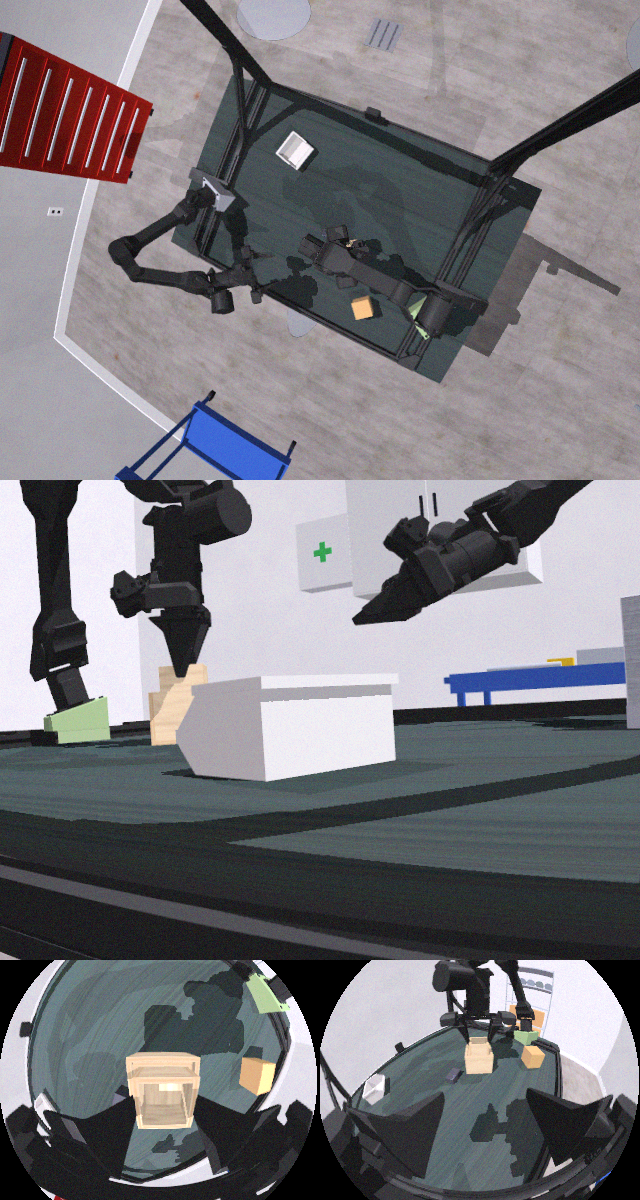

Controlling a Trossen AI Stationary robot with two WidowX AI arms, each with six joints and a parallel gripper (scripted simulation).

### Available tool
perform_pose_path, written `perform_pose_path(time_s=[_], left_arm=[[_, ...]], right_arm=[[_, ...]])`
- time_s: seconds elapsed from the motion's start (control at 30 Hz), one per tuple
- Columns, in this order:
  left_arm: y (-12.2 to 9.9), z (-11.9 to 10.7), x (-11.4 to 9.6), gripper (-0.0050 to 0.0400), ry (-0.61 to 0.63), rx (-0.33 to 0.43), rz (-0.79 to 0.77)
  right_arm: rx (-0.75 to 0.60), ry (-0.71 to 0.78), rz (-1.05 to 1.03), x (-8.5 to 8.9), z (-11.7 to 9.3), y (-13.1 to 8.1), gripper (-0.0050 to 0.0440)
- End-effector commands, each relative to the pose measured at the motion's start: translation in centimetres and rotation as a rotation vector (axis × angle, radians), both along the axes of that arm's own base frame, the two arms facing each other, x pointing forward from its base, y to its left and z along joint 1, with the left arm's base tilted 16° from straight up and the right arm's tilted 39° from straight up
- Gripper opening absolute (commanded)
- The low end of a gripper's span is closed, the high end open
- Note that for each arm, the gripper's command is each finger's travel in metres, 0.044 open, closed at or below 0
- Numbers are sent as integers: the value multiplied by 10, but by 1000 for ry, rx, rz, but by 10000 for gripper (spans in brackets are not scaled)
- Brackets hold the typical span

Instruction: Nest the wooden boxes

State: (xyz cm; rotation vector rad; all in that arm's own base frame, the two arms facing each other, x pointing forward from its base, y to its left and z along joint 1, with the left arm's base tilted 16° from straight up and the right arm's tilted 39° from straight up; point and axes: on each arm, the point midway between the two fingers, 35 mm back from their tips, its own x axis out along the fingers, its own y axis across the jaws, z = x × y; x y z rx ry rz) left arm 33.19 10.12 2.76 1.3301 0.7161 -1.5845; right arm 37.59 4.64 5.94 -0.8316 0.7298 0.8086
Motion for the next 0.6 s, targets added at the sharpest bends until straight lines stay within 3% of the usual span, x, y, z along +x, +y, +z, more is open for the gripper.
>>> perform_pose_path(time_s=[0.0,0.57], left_arm=[[-1,-2,0,0,4,-3,1],[-1,-5,0,0,4,-3,1]], right_arm=[[2,-3,4,0,1,1,400],[2,-3,4,0,1,1,400]])
